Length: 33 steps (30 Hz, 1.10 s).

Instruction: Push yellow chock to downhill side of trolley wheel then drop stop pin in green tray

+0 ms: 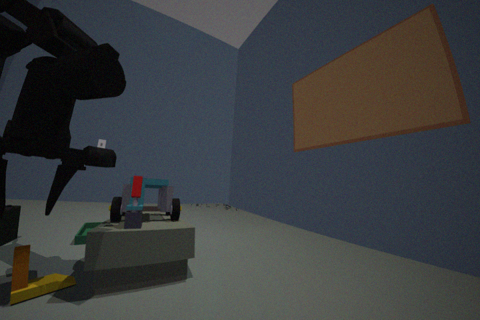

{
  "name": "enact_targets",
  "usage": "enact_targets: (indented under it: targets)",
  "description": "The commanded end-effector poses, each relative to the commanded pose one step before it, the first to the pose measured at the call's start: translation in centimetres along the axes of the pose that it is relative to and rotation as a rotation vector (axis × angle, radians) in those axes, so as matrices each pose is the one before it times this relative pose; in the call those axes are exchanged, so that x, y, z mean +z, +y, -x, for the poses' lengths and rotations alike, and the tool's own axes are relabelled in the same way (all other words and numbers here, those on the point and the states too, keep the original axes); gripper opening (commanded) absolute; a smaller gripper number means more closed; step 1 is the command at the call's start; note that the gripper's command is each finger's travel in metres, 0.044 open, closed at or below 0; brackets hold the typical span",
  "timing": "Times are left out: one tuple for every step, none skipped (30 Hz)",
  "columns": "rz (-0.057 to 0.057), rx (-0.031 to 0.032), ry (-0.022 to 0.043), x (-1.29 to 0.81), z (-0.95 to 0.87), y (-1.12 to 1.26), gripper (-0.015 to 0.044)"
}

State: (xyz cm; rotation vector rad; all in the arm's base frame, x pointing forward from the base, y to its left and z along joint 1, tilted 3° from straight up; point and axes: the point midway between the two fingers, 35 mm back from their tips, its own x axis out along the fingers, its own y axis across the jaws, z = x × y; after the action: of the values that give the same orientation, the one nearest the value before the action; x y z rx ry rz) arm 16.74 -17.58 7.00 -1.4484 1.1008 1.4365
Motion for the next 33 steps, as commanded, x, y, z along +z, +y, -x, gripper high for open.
enact_targets:
  targets:
    - [0.0059,-0.00170,-0.00912,0.151,-1.446,-0.040,0.0190]
    - [0.0000,0.00001,-0.00003,0.025,-0.316,-0.004,0.0190]
    - [0.0000,0.00001,-0.00003,0.027,-0.289,-0.002,0.0190]
    - [0.0000,0.00001,-0.00002,0.021,-0.233,-0.005,0.0190]
    - [0.0000,0.00001,-0.00002,0.015,-0.152,-0.003,0.0190]
    - [0.0000,0.00000,-0.00001,0.005,-0.051,-0.001,0.0190]
    - [0.0000,0.00000,0.00000,0.000,0.000,0.000,0.0190]
    - [0.0000,0.00000,0.00000,0.000,0.000,0.000,0.0190]
    - [0.0000,0.00000,0.00000,-0.002,-0.028,0.000,0.0190]
    - [0.0000,0.00001,0.00000,-0.004,-0.083,0.001,0.0190]
    - [0.0000,0.00001,0.00000,-0.005,-0.102,0.001,0.0190]
    - [0.0000,0.00001,0.00000,-0.006,-0.147,0.001,0.0190]
    - [0.0000,0.00001,0.00000,-0.008,-0.153,0.000,0.0190]
    - [0.0000,0.00001,0.00000,-0.007,-0.157,0.000,0.0190]
    - [0.0000,0.00001,0.00000,-0.007,-0.159,-0.001,0.0190]
    - [0.0000,0.00001,0.00000,-0.006,-0.160,0.000,0.0190]
    - [0.0000,0.00001,0.00000,-0.004,-0.153,-0.001,0.0190]
    - [0.0000,0.00001,0.00000,-0.003,-0.154,0.000,0.0190]
    - [0.0000,0.00001,0.00000,-0.001,-0.151,-0.001,0.0190]
    - [0.0000,0.00001,-0.00001,0.000,-0.153,0.000,0.0190]
    - [0.0000,0.00001,-0.00001,0.003,-0.151,-0.001,0.0190]
    - [0.0000,0.00001,-0.00001,0.004,-0.153,0.000,0.0190]
    - [0.0000,0.00001,-0.00001,0.005,-0.151,-0.001,0.0190]
    - [0.0000,0.00001,-0.00001,0.006,-0.153,0.000,0.0190]
    - [0.0000,0.00001,-0.00001,0.007,-0.150,0.000,0.0190]
    - [0.0000,0.00001,-0.00001,0.008,-0.152,0.001,0.0190]
    - [0.0000,0.00001,-0.00001,0.009,-0.150,0.001,0.0190]
    - [0.0000,0.00001,-0.00001,0.010,-0.150,0.002,0.0190]
    - [0.0000,0.00001,-0.00001,0.008,-0.115,0.002,0.0190]
    - [0.0000,0.00001,-0.00001,0.005,-0.069,0.001,0.0190]
    - [0.0000,0.00000,0.00000,0.002,-0.023,0.000,0.0190]
    - [0.0000,0.00000,0.00000,0.000,0.000,0.000,0.0190]
    - [0.0000,0.00000,0.00000,0.000,0.000,0.000,0.0190]
